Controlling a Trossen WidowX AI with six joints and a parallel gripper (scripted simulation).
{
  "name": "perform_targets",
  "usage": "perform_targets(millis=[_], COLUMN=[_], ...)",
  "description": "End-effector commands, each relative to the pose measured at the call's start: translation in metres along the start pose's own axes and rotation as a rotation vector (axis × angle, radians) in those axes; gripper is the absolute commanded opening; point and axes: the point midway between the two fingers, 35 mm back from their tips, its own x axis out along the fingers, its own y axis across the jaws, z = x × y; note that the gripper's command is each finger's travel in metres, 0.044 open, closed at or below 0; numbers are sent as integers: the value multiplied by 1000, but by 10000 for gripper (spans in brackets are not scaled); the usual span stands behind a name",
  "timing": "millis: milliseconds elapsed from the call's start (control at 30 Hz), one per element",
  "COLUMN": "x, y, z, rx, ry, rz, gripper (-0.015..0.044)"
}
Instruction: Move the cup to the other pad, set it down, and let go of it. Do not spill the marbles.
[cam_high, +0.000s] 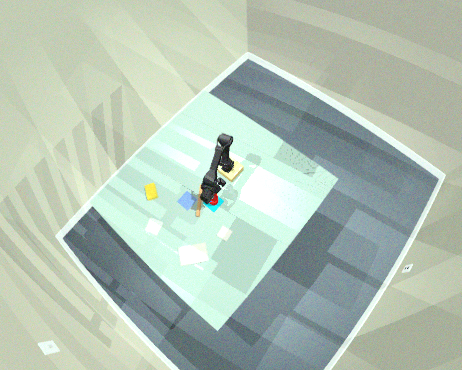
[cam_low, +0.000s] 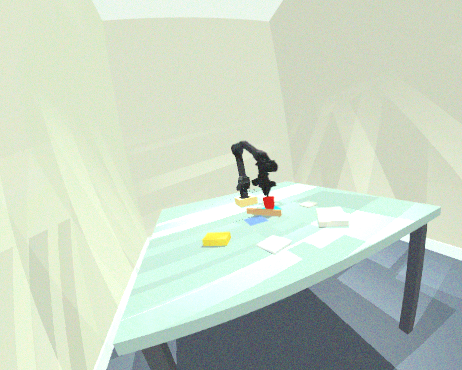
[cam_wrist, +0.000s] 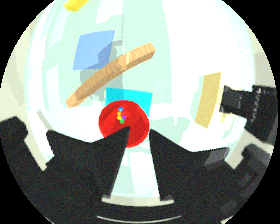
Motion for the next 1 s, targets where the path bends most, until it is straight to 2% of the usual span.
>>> perform_targets(millis=[0,267,667,967], x=[-7,-15,-16,-46], y=[0,0,1,3], z=[0,1,0,0], rx=[-3,-2,0,-1], ry=[4,4,0,2], rz=[4,3,0,2], gripper=[128,128,440,440])
